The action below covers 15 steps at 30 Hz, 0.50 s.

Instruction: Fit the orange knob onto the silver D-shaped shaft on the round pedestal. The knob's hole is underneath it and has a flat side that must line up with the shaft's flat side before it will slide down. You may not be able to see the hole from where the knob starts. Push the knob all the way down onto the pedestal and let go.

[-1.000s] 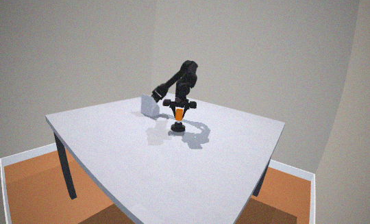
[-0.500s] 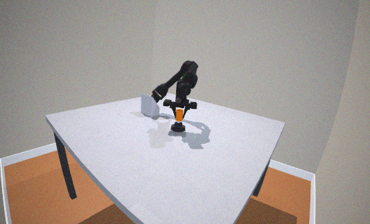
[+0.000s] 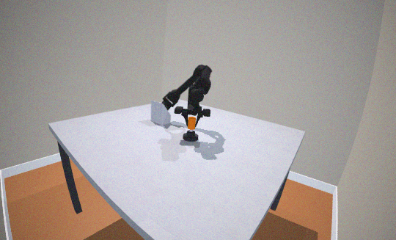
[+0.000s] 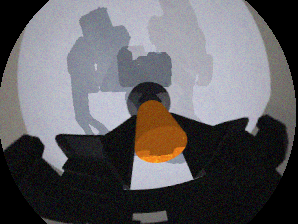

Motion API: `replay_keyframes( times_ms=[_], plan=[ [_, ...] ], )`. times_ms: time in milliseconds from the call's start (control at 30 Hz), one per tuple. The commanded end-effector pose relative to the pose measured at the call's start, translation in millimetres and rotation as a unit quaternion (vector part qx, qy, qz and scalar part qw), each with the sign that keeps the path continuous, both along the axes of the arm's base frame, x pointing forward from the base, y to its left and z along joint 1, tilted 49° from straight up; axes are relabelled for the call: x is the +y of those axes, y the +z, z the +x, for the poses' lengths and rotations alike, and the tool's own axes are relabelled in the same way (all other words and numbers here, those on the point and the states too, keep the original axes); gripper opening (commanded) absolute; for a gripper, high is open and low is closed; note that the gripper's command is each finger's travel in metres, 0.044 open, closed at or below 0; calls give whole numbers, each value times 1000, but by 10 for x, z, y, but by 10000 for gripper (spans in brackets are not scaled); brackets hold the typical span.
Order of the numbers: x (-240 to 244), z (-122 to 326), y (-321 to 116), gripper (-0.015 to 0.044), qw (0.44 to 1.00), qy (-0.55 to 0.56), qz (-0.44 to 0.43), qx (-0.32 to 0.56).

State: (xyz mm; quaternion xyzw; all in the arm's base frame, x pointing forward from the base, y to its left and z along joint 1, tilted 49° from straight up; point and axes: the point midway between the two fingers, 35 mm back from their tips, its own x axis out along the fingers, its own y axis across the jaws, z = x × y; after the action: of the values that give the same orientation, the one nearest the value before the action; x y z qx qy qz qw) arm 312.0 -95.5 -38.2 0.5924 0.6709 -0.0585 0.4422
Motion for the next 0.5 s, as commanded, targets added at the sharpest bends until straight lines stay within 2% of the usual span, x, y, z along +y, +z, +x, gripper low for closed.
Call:
replay_keyframes(
  times_ms=[0,133,300,467],
  plan=[
    [-12,-16,10,0,1000,0,1,1],
    [-25,-13,19,0,1000,-8,2,11],
    [-28,-5,18,0,995,-66,10,75],
    [-29,20,8,0,994,-69,10,79]
  ],
)
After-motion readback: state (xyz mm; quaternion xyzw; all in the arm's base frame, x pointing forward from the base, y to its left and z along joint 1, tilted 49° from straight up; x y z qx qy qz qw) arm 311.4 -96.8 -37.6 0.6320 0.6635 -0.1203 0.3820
